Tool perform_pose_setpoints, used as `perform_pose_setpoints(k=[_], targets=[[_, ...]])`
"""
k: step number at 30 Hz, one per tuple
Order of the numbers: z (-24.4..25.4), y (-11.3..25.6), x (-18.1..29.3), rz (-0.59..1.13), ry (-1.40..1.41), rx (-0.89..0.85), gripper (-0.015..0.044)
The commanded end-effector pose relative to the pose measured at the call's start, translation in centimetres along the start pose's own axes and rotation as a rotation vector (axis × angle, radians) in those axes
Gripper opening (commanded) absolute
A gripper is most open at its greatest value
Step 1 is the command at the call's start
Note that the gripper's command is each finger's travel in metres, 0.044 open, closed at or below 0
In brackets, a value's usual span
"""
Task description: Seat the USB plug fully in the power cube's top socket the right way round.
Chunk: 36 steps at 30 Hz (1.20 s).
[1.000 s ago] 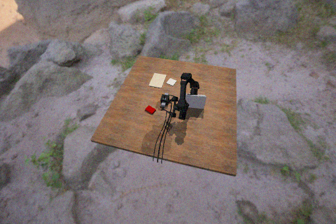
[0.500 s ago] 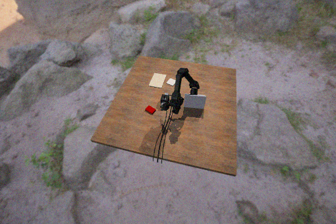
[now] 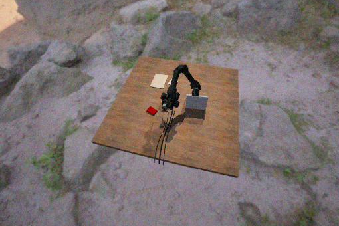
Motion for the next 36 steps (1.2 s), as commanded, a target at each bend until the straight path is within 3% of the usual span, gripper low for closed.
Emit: perform_pose_setpoints(k=[1, 17, 30, 36], targets=[[-2.1, -2.2, 3.4, 0.087, -1.032, -0.268, 0.0440], [-3.8, -4.4, 6.6, 0.393, -2.044, -0.434, 0.0440], [-4.6, -5.6, 8.7, 0.774, -2.792, -0.422, 0.0440], [-4.7, -5.7, 8.9, 0.843, -2.908, -0.398, 0.0440]])
Point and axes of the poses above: the point midway between the two fingers, 35 mm back from their tips, its own y axis back along the fingers, its own z axis across the jaws, x = y × z, the point moved 1 cm from there along y, back along the fingers
